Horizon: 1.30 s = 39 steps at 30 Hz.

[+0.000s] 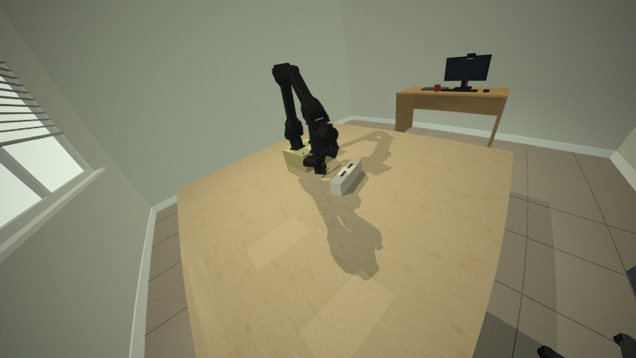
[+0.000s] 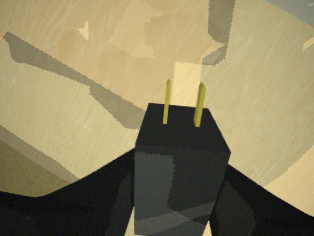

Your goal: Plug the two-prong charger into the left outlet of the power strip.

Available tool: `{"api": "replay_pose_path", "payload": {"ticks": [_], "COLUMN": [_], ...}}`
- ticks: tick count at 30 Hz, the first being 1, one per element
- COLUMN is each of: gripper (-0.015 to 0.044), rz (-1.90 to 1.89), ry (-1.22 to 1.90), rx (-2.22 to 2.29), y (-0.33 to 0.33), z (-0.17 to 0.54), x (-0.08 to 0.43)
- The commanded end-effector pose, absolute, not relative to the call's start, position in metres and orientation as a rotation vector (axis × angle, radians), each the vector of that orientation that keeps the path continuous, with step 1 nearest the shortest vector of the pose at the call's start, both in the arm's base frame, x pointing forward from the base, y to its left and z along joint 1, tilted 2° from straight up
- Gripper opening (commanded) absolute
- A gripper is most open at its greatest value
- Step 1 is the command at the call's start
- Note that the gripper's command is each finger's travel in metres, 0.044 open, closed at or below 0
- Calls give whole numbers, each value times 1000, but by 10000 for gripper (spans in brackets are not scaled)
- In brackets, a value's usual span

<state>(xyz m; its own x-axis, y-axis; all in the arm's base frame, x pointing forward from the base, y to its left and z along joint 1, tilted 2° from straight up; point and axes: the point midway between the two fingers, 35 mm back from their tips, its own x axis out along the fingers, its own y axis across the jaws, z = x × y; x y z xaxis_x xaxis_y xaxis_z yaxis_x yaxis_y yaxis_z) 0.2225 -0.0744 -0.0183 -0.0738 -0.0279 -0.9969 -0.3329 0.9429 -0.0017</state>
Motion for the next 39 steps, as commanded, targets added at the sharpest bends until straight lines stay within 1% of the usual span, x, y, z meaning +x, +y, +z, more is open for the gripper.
{"api": "replay_pose_path", "payload": {"ticks": [1, 19, 39], "gripper": [0, 0, 0], "rz": [236, 138, 115], "ry": [1634, 1645, 1646], "rx": [-250, -143, -117], "y": [-66, -36, -29], "z": [-22, -35, -37], "x": [222, 216, 241]}}
